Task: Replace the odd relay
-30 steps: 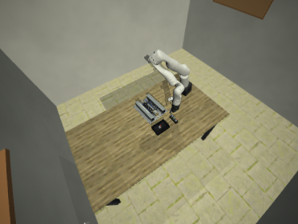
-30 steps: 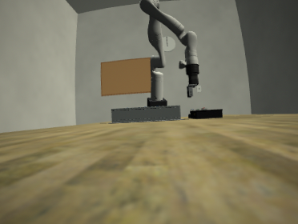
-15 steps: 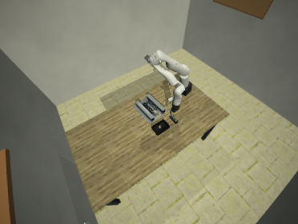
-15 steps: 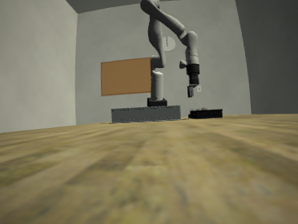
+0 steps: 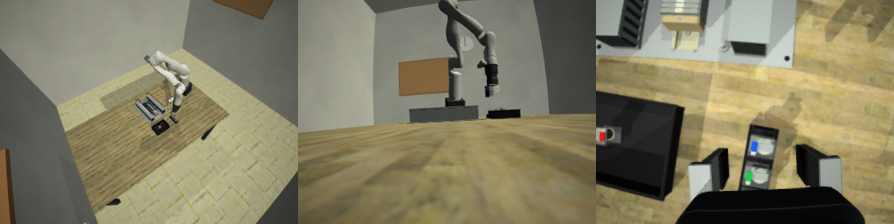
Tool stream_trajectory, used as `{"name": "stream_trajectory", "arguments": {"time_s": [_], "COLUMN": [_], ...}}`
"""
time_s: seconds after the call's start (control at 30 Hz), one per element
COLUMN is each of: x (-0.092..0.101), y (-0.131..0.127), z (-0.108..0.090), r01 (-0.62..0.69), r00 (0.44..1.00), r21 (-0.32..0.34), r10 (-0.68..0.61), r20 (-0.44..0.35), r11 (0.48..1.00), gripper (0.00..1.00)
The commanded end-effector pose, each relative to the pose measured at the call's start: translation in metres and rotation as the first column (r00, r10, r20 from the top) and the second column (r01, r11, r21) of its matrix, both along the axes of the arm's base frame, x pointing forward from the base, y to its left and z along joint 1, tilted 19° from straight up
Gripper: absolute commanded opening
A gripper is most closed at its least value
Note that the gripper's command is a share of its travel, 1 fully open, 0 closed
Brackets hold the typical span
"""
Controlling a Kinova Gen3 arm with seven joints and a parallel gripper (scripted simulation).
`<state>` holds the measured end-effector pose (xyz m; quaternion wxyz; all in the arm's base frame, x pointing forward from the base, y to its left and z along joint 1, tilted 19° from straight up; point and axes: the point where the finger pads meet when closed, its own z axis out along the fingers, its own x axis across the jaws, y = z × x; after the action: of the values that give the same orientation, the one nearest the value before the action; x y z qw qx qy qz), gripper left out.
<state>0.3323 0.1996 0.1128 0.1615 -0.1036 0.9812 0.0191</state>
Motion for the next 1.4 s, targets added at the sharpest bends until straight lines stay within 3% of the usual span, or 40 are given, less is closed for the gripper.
{"name": "stream_trajectory", "arguments": {"time_s": [0.0, 0.57, 1.07, 1.37], "x": [-0.0008, -0.0010, -0.0009, -0.0008], "y": [0.0008, 0.0003, -0.0003, -0.0002], "z": [-0.0003, -0.0007, -0.0009, -0.0006], "r01": [-0.007, -0.220, -0.421, -0.459], "r00": [1.000, 0.975, 0.905, 0.885], "r21": [-0.001, -0.073, -0.145, -0.160], "r10": [0.007, 0.221, 0.426, 0.465], "r20": [-0.002, 0.008, 0.000, -0.003], "r11": [1.000, 0.973, 0.895, 0.874], "gripper": [1.00, 1.00, 1.00, 1.00]}}
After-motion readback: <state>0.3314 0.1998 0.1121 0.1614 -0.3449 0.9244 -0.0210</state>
